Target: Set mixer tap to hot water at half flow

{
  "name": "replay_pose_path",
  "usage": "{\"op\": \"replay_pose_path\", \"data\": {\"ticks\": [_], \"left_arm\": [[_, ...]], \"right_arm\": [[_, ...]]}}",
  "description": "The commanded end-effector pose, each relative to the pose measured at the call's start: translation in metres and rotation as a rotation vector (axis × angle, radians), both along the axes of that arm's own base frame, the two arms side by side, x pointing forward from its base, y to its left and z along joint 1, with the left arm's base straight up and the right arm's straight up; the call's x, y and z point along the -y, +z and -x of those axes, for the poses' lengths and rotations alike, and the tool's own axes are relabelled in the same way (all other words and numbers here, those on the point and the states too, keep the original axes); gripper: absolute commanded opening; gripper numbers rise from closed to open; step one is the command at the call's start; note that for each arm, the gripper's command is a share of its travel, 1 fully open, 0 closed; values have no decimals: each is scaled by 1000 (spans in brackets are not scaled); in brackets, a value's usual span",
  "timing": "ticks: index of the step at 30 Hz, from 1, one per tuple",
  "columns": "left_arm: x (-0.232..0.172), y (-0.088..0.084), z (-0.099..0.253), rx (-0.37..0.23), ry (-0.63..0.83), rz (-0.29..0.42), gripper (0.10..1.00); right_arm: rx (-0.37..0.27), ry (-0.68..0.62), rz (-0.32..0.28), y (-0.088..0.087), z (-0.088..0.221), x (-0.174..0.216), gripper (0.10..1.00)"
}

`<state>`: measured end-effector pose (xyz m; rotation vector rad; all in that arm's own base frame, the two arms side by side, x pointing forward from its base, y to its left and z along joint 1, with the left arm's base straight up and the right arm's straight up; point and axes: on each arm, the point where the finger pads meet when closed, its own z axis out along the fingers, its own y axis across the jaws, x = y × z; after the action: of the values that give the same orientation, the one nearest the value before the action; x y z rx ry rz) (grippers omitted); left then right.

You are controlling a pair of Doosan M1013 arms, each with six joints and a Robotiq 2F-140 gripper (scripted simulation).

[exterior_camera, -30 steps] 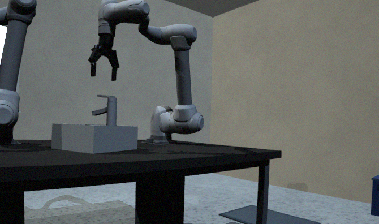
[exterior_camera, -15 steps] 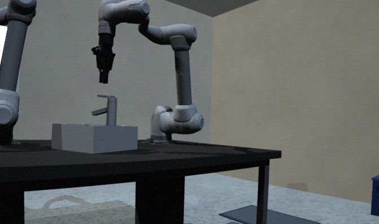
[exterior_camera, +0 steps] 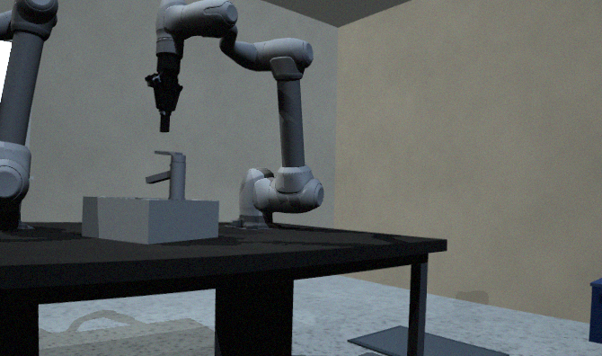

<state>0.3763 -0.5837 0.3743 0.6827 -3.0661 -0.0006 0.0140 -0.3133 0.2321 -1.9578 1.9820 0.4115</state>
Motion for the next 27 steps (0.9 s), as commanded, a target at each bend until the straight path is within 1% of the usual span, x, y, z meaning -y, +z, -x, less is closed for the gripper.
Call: {"op": "replay_pose_path", "data": {"ticks": [1,13,14,27], "left_arm": [[0,1,0,1,0,1,99],[0,1,0,1,0,1,99],[0,1,0,1,0,1,486],[0,1,0,1,0,1,486]], "right_arm": [[0,0,1,0,0,0,1000],[0,0,1,0,0,0,1000],[0,0,1,0,0,0,1000],[0,0,1,0,0,0,1000]]}}
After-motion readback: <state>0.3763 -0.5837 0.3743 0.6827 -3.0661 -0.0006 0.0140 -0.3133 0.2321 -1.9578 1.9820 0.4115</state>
